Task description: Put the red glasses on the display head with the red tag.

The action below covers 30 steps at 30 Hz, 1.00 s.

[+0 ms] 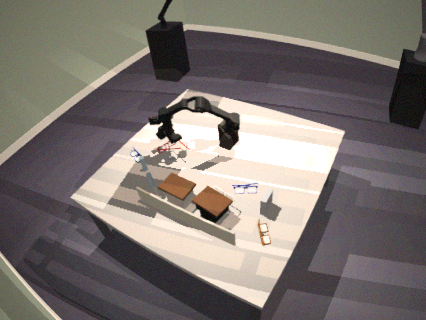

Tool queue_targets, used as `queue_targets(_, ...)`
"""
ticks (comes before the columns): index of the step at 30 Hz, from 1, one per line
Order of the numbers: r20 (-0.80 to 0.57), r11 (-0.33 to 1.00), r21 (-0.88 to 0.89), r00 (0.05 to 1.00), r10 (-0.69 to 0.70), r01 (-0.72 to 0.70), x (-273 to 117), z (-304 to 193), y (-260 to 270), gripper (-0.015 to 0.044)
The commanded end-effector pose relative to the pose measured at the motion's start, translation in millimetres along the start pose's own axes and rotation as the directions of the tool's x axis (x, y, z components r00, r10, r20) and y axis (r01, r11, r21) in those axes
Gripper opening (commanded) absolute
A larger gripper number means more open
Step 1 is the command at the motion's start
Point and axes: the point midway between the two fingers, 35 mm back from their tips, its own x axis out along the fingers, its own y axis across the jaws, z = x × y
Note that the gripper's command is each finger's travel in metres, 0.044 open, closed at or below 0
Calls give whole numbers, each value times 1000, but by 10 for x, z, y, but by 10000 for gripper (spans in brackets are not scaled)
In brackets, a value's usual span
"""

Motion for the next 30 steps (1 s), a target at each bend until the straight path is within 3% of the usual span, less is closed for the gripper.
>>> queue_targets(1,-6,1000,-5,1000,-1,1,25,-30,-30,0)
queue_targets(30,-7,1000,-3,1000,-3,3,18,-225,-197,0)
